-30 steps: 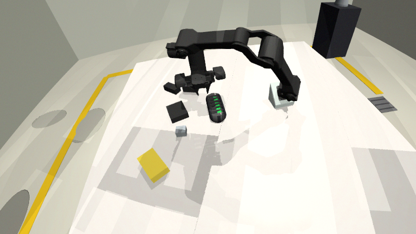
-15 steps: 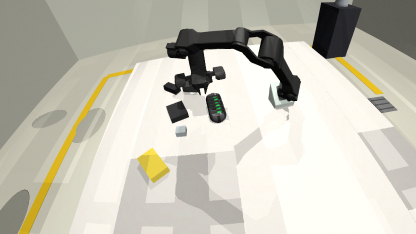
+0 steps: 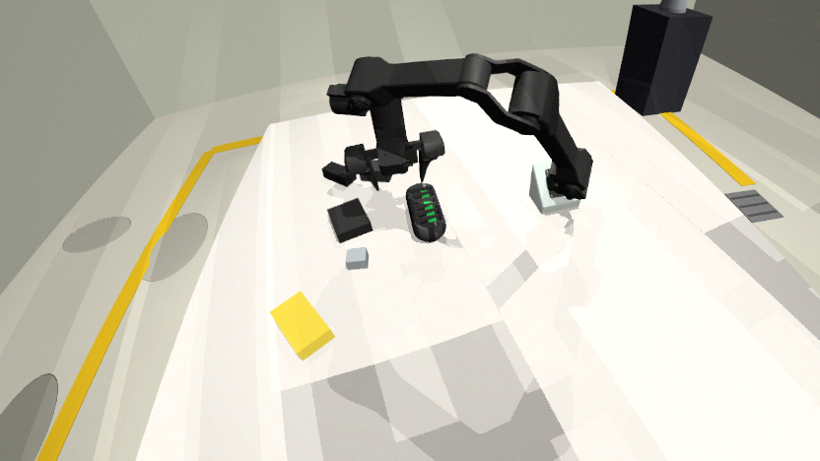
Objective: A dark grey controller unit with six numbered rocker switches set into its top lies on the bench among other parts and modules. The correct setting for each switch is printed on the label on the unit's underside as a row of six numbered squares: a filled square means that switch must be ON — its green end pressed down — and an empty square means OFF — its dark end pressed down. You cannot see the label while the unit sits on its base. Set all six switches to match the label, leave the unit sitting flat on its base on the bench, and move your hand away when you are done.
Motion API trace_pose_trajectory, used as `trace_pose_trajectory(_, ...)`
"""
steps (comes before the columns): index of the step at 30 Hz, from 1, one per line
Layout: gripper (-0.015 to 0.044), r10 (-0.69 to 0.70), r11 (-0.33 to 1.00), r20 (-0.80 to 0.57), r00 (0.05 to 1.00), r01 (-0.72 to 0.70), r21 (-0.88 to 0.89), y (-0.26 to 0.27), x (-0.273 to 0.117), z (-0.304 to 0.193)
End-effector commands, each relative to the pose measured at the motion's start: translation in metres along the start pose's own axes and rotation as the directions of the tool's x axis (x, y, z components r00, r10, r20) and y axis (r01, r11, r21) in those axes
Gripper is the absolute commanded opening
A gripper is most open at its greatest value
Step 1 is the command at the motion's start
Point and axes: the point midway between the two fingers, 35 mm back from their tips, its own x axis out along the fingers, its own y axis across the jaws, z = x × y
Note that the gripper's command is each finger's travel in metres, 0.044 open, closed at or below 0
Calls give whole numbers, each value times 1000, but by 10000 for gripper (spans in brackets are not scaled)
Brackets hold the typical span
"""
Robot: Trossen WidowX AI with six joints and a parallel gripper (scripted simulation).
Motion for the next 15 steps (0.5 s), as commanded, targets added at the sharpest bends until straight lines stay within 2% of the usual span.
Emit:
trace_pose_trajectory(1, 387, -12, 1000, 1, 1000, 12, 0, 3, 1, -3)
trace_pose_trajectory(15, 20, -247, 969, 2, 969, 247, 4, 88, 42, -49)
